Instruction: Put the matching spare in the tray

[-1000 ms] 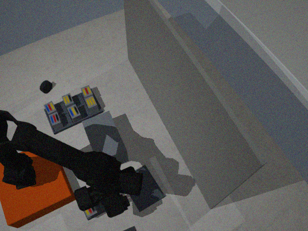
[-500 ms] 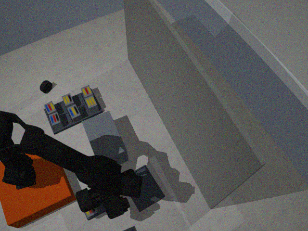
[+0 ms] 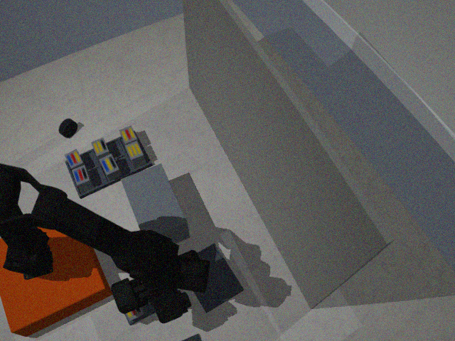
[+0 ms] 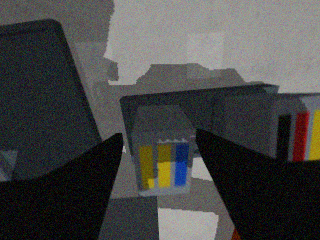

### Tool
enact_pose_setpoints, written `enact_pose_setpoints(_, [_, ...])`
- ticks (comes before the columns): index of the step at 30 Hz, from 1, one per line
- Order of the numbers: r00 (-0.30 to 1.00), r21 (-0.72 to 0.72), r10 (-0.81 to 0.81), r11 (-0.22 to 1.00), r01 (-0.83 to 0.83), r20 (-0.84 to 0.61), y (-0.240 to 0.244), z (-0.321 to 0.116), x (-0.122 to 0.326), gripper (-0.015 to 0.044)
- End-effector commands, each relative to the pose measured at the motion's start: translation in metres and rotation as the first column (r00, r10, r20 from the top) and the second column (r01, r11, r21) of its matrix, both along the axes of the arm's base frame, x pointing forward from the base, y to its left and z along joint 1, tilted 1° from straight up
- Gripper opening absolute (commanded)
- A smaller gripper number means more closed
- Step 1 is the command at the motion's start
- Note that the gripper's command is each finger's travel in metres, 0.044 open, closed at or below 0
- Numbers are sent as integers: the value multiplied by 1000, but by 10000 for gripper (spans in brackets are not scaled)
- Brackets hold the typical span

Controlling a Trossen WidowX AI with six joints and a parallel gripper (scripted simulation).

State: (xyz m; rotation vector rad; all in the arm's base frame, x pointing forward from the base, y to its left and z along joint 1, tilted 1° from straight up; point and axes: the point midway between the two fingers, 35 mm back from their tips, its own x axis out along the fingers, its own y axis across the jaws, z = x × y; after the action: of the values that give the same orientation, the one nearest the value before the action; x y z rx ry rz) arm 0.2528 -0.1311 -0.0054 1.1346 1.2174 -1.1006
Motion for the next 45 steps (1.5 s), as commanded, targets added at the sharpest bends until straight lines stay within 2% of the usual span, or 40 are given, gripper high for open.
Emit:
enact_pose_setpoints(1, [1000, 0, 0, 1000, 0, 0, 0, 0, 0, 274])
enact_pose_setpoints(6, [1000, 0, 0, 1000, 0, 0, 0, 0, 0, 142])
enact_pose_setpoints(13, [1000, 0, 0, 1000, 0, 0, 0, 0, 0, 96])
enact_pose_setpoints(17, [1000, 0, 0, 1000, 0, 0, 0, 0, 0, 0])
enact_pose_setpoints(26, [1000, 0, 0, 1000, 0, 0, 0, 5, 0, 0])
enact_pose_setpoints(36, [1000, 4, -4, 1000, 4, 1, 1, 78, -3, 0])
enact_pose_setpoints(45, [1000, 4, -4, 1000, 4, 1, 1, 79, -4, 0])
